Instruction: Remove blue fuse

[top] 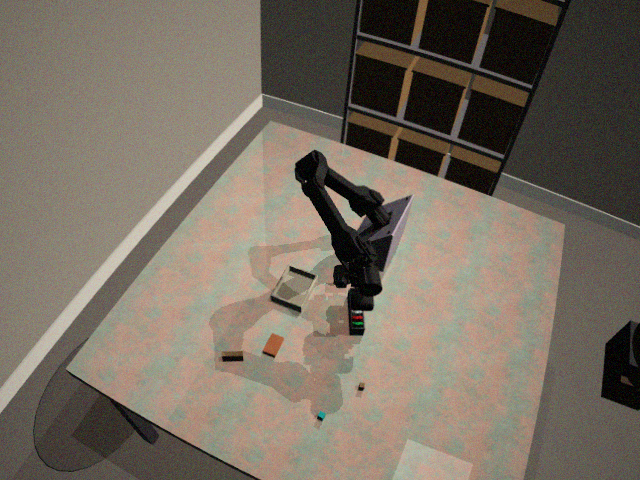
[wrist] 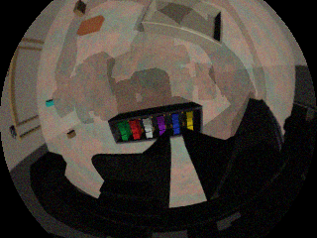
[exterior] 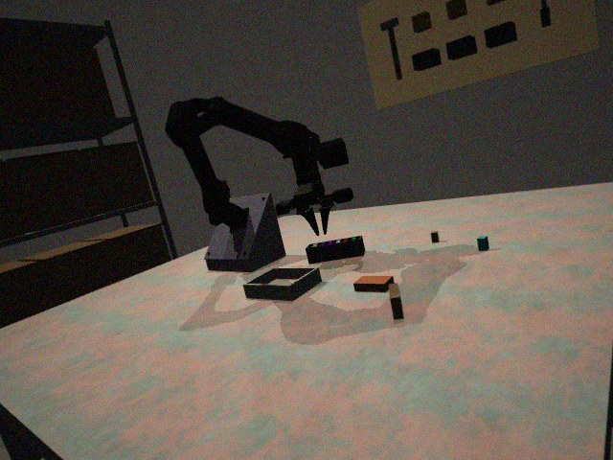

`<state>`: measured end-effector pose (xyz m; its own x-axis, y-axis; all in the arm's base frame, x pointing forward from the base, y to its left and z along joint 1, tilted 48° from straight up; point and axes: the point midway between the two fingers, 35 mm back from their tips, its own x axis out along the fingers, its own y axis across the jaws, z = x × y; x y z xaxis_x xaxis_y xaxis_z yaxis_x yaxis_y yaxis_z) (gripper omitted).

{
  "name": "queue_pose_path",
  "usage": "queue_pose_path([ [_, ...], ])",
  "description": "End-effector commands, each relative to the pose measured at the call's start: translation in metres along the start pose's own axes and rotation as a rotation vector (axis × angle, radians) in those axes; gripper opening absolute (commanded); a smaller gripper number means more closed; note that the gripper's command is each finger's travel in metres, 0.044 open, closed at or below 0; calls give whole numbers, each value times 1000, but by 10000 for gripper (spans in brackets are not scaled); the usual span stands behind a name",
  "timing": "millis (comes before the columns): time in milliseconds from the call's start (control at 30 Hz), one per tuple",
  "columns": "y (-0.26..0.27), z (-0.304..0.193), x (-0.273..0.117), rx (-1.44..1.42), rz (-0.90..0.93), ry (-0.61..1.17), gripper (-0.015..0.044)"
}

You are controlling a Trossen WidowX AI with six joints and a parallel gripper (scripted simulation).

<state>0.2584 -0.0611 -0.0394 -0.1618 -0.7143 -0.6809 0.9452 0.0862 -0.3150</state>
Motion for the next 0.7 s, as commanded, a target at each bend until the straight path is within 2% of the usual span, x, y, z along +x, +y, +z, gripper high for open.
queue_pose_path([
  [0,-3,0,5,-10,-6,-6,74],
  [667,-4,1,19,-10,-7,-7,74],
])
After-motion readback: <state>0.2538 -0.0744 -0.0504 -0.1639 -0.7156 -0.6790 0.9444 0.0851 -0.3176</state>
